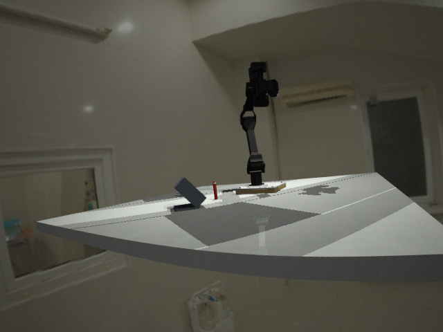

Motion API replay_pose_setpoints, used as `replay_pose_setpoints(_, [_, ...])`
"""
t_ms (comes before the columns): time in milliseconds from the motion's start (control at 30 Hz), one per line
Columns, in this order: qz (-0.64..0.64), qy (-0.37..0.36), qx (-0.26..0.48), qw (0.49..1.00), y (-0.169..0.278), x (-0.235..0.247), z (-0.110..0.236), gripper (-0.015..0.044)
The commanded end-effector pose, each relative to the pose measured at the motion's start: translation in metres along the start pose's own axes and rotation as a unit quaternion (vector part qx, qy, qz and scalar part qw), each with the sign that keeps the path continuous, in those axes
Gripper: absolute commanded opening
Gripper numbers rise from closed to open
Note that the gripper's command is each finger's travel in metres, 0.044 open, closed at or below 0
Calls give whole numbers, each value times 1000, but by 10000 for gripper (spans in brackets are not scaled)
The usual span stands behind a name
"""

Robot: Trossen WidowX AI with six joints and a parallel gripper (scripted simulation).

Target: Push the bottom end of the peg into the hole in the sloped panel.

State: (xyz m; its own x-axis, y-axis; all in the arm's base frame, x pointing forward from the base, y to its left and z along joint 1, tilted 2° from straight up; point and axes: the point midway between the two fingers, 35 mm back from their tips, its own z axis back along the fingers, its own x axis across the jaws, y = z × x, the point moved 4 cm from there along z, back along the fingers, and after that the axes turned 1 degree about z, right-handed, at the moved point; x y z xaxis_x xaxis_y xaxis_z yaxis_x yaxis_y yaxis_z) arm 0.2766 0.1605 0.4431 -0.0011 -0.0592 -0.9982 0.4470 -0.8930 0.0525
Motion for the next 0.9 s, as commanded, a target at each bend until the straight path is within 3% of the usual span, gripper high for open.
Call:
replay_pose_setpoints(0, [-9,-39,18,999,14,20,-9,440])
replay_pose_setpoints(867, [-118,-262,163,944,109,134,-15,440])
